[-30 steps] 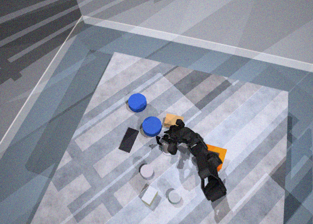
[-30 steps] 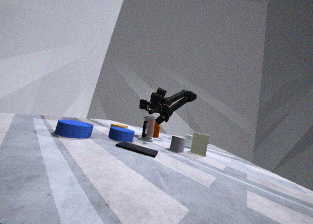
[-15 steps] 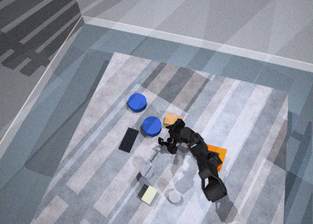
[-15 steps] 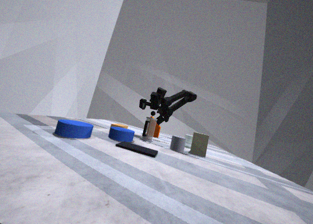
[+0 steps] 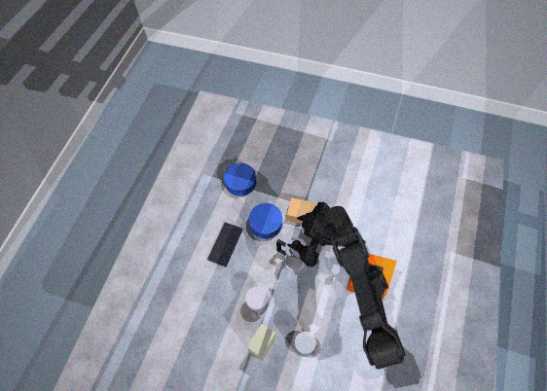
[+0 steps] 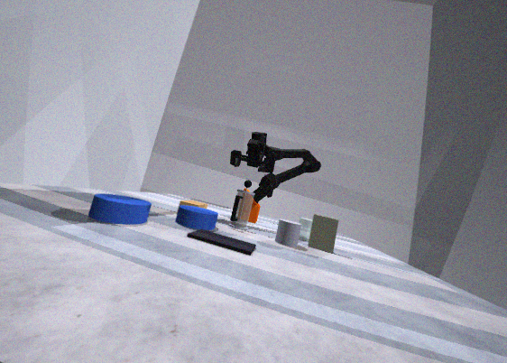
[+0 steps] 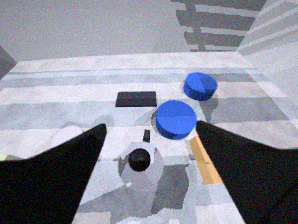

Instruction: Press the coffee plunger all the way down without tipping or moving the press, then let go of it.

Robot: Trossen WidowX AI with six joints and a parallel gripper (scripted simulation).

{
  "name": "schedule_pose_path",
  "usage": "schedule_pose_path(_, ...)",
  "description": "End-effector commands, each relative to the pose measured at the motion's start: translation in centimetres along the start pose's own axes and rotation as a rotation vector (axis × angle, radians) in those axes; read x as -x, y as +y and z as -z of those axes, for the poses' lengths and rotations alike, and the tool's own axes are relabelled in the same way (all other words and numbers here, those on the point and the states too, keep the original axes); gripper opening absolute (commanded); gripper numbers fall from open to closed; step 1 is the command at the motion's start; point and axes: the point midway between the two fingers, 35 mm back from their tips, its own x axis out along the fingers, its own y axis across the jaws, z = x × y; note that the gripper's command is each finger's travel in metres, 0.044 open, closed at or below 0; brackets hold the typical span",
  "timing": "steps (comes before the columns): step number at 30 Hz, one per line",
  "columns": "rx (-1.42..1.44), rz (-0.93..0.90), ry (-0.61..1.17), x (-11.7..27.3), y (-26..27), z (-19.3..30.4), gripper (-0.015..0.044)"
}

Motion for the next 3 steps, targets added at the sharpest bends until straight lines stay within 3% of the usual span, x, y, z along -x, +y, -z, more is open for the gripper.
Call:
schedule_pose_path(1, 0.002, -0.022, -0.011, 2.39, 1.40, -1.45, 0.0440)
schedule_pose_path(3, 0.002, -0.022, -0.011, 2.39, 1.41, -1.46, 0.0440)
